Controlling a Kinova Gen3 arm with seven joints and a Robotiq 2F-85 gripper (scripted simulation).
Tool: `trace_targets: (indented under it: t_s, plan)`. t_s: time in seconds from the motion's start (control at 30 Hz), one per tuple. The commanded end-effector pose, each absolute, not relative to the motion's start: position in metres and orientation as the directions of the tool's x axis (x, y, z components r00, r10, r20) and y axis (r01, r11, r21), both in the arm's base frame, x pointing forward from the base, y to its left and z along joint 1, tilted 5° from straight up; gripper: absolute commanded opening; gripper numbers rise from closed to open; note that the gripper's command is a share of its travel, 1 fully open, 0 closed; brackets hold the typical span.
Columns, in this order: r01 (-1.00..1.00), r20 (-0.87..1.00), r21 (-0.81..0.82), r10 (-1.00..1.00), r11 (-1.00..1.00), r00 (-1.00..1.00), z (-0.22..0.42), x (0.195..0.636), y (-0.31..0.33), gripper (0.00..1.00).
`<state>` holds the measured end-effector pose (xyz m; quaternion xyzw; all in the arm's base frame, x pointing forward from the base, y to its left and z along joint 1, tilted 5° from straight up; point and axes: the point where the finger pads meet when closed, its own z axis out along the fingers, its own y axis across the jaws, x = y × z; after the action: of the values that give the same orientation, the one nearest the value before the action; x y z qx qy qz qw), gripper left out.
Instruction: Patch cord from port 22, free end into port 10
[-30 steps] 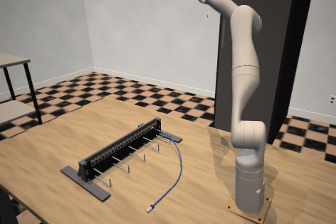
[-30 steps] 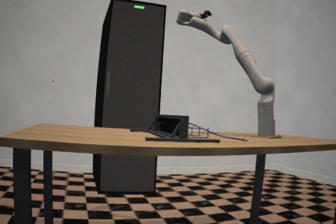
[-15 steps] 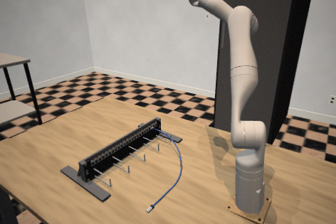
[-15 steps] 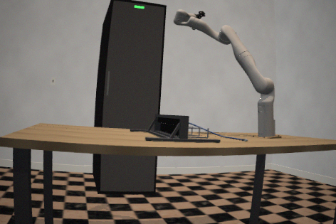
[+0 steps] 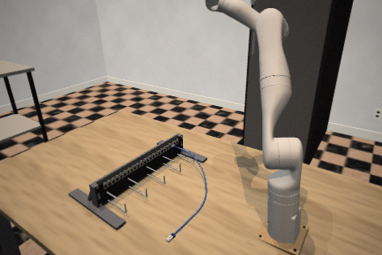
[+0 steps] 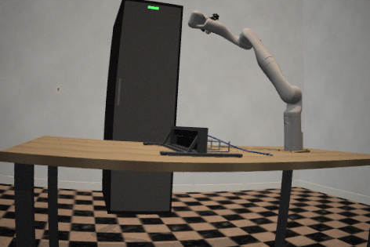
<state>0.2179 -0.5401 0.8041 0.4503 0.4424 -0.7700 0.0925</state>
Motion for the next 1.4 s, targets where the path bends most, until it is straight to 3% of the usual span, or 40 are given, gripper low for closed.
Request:
trace_targets:
  t_s: [0.0, 1.37]
  plan:
    - [0.555, -0.779, -0.594, 0.245, -0.583, -0.577, 0.803, 0.224, -0.541, 1.0]
    - [0.651, -0.767, -0.618, 0.155, -0.44, -0.623, 0.773, 0.309, -0.531, 1.0]
